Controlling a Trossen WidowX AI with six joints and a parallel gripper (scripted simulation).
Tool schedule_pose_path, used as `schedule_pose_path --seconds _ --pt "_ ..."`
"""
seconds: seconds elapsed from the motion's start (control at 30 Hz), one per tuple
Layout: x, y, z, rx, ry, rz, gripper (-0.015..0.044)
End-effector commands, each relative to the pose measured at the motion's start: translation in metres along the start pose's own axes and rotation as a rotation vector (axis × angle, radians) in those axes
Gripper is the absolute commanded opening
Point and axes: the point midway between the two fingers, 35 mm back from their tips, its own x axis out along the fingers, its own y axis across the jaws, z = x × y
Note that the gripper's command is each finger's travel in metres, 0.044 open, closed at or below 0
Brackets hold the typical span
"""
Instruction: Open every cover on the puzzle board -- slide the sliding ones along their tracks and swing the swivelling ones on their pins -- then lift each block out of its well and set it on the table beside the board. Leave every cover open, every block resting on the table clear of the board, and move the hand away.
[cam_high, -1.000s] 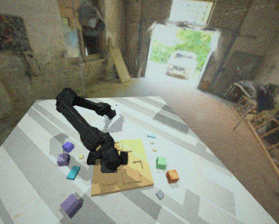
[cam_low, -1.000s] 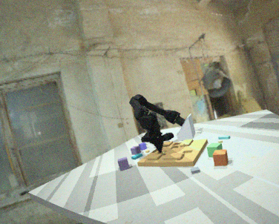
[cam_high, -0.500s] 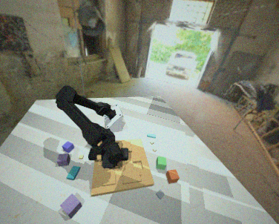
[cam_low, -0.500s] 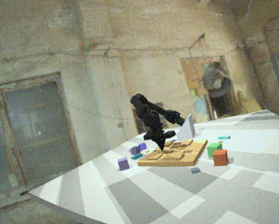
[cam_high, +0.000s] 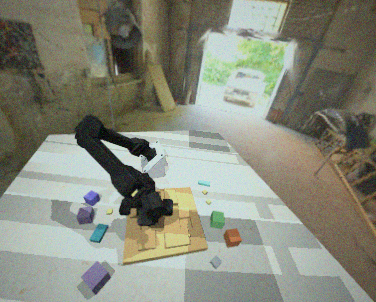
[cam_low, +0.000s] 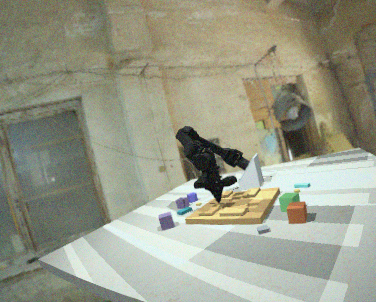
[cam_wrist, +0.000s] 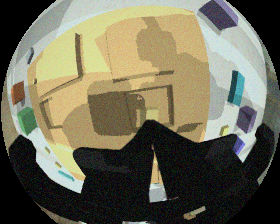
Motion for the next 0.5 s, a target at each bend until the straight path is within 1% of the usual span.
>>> schedule_pose_path --seconds 0.0,0.33,0.47 --pt "0.000 -0.001 0.000 0.007 -0.002 -0.003 0.0000" --pt "0.000 -0.001 0.000 0.007 -0.002 -0.003 0.0000" --pt "-0.013 0.001 0.001 0.002 0.000 0.001 0.0105"
